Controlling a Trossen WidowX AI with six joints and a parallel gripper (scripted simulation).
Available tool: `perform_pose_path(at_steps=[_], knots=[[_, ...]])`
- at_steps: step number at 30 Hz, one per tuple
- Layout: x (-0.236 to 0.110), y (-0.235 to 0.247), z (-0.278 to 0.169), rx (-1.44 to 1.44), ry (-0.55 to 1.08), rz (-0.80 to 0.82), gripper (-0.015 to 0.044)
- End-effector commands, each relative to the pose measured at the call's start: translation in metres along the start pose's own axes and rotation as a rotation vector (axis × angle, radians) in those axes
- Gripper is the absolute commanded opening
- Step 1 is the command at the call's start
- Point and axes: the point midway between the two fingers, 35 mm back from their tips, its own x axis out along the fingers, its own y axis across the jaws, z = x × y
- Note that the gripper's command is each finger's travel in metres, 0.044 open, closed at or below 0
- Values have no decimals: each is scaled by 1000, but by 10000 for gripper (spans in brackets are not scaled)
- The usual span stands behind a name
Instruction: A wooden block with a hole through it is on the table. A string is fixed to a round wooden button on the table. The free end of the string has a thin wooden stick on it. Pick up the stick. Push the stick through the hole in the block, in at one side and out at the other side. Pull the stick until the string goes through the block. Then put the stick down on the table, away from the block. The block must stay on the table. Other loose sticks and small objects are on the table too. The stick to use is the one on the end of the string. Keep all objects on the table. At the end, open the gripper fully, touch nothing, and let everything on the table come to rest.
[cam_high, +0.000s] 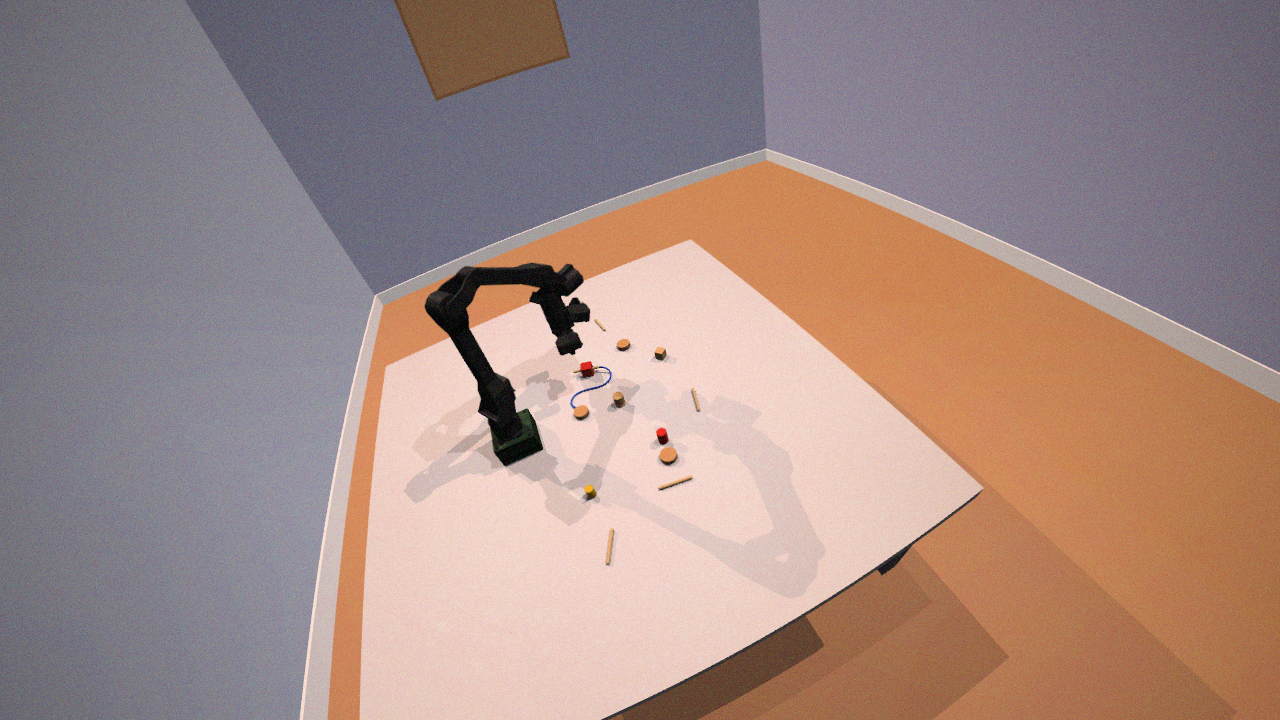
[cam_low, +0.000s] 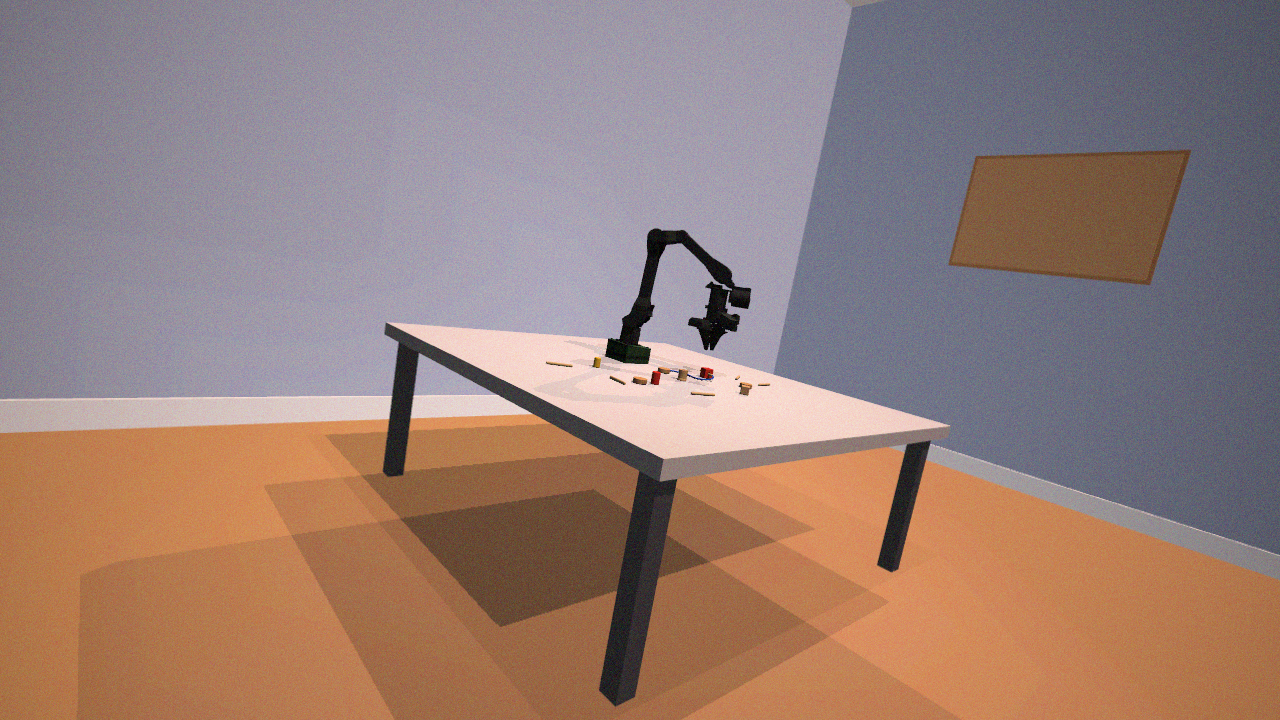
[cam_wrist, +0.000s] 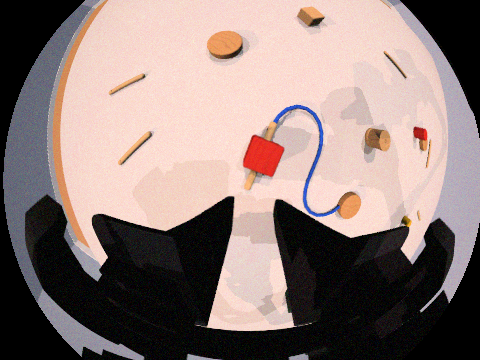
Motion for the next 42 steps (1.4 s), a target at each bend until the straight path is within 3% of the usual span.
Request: perform_pose_path(at_steps=[1,12,42], knots=[[2,-1,-8,289,13,-7,125],[5,0,-8,289,13,-7,125],[54,1,-7,289,13,-6,125]])
